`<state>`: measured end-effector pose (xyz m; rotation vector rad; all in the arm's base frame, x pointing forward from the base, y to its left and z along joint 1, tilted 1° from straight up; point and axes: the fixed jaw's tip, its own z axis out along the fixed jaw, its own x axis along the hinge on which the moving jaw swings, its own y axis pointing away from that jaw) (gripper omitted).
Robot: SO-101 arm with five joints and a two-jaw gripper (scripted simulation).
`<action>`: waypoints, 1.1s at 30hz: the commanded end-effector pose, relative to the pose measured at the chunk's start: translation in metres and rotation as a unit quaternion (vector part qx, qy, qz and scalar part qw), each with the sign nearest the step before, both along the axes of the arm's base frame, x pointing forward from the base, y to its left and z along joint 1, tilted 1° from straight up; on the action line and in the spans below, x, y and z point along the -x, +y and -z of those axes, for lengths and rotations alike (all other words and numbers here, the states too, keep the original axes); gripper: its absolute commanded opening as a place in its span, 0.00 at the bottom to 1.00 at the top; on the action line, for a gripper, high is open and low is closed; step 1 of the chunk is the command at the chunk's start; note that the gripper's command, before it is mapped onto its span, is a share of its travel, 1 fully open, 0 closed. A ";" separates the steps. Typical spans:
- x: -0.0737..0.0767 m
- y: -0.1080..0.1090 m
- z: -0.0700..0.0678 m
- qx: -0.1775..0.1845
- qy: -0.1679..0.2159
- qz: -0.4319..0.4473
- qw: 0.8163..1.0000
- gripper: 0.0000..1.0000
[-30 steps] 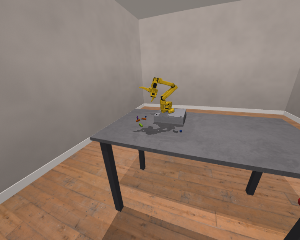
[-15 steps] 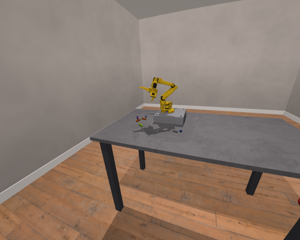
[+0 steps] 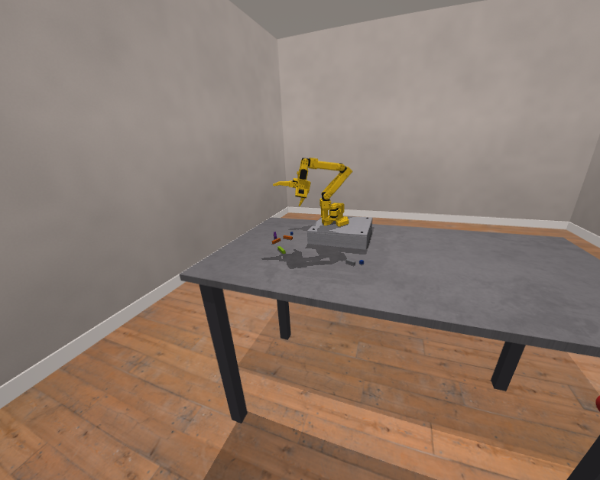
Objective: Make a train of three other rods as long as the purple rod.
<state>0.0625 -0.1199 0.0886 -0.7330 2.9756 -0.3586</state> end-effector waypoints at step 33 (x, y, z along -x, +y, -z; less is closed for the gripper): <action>0.045 -0.051 0.084 -0.104 0.045 0.080 0.990 0.19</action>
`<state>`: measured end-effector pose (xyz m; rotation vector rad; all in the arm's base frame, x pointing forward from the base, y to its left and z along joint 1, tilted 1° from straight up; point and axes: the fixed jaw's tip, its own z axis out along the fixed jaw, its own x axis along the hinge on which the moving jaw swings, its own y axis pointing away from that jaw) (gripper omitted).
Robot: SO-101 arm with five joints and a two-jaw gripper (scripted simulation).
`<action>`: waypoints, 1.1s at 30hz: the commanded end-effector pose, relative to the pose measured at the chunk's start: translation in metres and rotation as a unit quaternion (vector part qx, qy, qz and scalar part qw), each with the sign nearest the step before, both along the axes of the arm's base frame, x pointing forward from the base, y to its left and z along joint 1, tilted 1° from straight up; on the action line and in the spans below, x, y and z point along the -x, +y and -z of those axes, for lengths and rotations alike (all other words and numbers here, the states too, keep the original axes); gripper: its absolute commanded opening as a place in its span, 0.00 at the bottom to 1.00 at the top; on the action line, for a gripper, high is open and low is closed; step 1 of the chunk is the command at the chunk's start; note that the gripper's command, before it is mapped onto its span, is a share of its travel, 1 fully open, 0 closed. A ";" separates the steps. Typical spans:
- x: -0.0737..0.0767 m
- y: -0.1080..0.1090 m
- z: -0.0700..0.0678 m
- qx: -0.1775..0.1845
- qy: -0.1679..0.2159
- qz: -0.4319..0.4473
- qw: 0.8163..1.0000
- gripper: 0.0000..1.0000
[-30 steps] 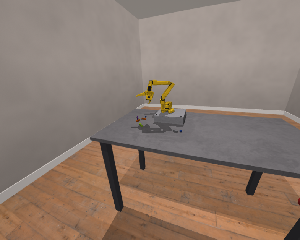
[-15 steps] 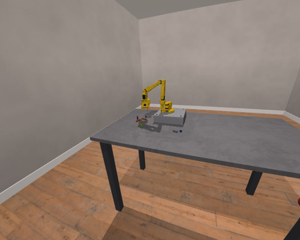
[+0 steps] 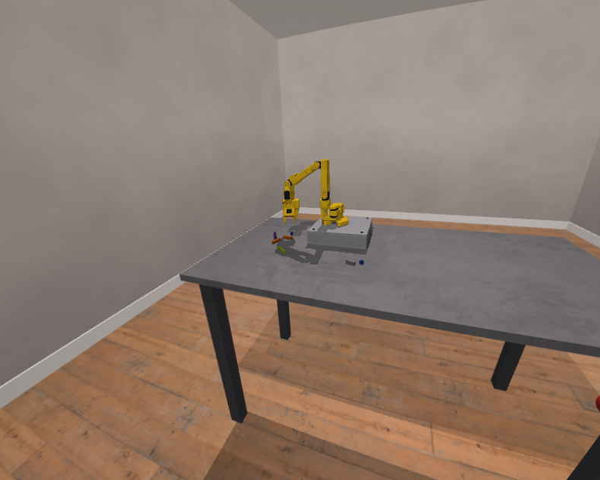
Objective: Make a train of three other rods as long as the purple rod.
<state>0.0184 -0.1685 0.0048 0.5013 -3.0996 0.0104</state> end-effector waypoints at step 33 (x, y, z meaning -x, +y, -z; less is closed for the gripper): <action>0.001 -0.005 0.004 0.005 -0.001 -0.001 1.000 0.19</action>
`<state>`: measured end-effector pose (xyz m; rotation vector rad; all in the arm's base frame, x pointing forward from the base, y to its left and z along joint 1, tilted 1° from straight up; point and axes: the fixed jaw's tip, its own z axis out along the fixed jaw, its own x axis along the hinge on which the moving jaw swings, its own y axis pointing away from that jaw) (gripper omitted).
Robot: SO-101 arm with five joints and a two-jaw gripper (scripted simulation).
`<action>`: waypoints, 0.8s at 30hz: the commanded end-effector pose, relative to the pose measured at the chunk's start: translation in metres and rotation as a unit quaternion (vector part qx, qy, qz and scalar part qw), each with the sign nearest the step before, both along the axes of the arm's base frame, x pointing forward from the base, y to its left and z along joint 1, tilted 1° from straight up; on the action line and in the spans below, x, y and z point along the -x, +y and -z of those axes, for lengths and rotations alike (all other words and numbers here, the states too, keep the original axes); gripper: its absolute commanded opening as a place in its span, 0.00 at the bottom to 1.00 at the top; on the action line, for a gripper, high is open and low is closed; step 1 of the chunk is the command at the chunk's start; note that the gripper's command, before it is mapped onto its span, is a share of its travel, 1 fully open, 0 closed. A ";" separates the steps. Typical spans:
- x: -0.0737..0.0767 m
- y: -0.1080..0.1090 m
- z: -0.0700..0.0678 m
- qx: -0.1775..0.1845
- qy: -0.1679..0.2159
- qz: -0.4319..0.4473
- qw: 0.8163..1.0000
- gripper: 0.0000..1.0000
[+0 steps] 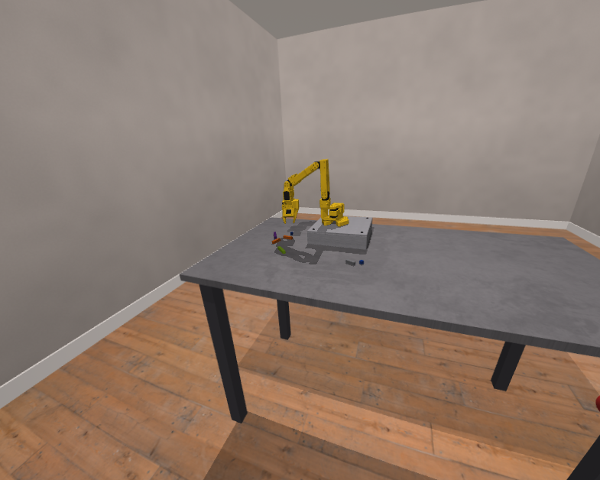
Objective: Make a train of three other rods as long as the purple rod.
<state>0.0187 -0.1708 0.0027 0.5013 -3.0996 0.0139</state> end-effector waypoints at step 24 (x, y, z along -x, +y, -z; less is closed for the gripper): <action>0.001 -0.004 0.038 0.004 -0.001 -0.001 1.000 0.19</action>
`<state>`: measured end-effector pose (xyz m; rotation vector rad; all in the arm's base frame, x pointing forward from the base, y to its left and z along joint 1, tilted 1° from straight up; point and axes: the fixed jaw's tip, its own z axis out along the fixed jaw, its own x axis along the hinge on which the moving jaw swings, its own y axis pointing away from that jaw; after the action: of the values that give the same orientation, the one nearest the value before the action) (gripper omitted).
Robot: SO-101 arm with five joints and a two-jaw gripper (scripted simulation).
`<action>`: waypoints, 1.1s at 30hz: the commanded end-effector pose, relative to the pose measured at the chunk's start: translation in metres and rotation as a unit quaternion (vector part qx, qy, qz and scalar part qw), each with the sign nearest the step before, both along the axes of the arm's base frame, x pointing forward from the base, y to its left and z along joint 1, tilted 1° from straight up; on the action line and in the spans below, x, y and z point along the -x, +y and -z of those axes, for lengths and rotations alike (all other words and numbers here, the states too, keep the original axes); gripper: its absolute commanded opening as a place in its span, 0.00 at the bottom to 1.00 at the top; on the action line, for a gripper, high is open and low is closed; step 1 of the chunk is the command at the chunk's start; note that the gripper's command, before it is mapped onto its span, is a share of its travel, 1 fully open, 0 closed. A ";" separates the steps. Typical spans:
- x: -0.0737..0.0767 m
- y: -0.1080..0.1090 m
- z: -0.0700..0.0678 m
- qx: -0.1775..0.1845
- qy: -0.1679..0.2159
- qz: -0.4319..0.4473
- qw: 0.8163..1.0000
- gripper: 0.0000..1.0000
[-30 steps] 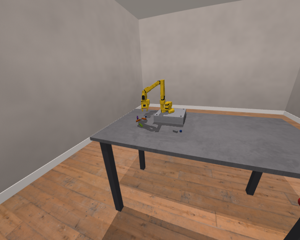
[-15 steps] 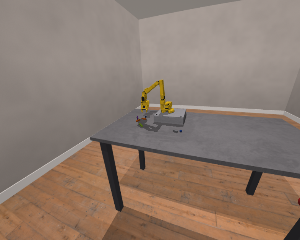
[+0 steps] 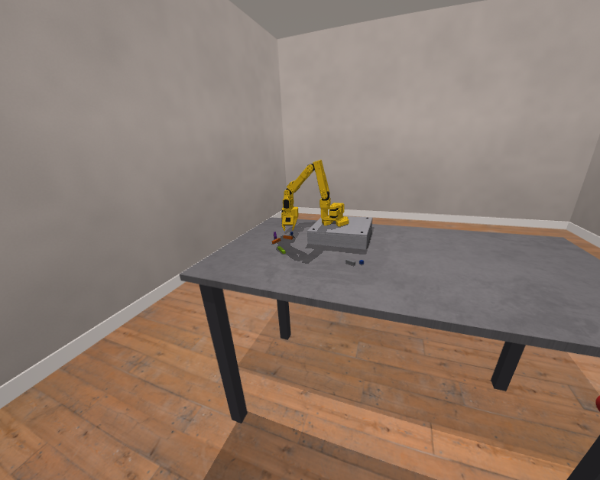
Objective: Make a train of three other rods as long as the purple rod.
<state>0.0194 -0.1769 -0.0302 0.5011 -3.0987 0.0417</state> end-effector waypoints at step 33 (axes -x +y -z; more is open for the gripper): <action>0.002 0.010 0.018 -0.017 0.001 -0.001 1.000 0.19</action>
<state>0.0185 -0.1704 -0.0452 0.5013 -3.0996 0.0130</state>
